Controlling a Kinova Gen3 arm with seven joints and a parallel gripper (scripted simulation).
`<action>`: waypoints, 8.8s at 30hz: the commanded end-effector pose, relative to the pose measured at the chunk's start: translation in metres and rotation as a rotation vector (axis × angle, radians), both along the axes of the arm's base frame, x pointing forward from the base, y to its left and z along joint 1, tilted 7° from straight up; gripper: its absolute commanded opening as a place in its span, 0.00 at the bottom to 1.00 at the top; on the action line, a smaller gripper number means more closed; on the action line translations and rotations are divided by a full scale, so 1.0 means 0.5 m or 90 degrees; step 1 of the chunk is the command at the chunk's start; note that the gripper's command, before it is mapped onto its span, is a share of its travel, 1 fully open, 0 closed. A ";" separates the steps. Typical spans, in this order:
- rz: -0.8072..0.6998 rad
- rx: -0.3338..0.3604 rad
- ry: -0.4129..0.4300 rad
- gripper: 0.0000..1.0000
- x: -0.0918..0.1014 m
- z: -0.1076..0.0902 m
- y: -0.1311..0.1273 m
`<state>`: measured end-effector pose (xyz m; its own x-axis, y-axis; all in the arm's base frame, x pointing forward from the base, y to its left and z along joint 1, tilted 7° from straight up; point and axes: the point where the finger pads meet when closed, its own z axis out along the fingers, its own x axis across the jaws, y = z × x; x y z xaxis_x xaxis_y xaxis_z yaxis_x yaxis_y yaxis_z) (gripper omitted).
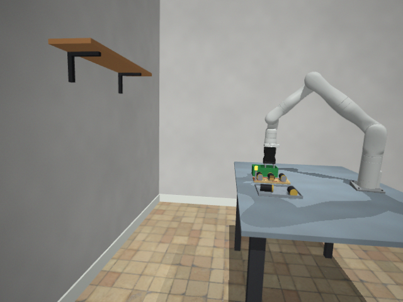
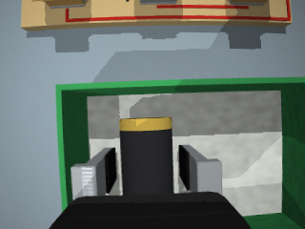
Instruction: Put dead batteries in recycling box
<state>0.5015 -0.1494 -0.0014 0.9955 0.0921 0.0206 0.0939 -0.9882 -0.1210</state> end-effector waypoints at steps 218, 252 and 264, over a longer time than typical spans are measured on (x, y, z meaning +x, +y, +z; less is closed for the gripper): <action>0.348 -0.004 -0.044 0.90 0.064 0.349 0.682; 0.730 -0.008 -0.091 0.90 0.064 0.349 0.682; 0.829 -0.009 -0.103 0.90 0.064 0.349 0.682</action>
